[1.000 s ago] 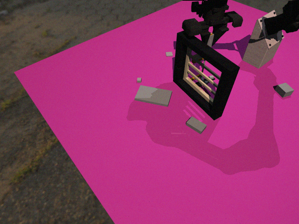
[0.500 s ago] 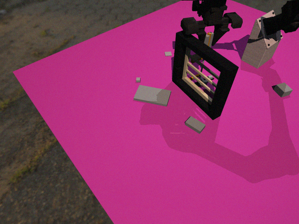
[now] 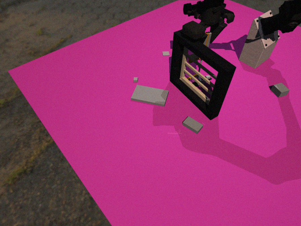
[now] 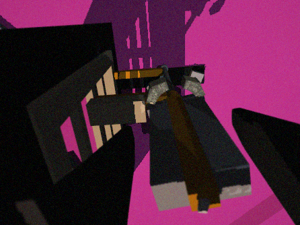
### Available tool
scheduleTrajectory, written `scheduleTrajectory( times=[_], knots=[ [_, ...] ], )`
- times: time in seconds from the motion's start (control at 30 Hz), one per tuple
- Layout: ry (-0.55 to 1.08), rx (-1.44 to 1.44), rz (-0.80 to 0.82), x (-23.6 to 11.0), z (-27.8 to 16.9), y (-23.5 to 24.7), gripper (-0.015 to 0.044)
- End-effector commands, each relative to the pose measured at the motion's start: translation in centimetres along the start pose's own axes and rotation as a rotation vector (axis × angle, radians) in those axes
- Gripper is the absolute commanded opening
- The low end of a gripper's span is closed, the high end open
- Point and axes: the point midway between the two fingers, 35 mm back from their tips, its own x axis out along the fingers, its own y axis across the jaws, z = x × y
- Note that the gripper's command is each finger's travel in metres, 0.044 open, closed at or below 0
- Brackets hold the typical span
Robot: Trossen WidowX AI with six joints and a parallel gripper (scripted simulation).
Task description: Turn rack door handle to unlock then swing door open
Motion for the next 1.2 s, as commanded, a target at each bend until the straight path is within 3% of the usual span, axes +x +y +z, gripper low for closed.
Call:
scheduleTrajectory(
  times=[0.0,1.17],
  knots=[
    [0.003,-0.164,0.001,-0.01,-0.05,0.0,0.028],
    [0.001,-1.898,0.002,-0.01,-0.03,-0.03,0.028]
  ],
)
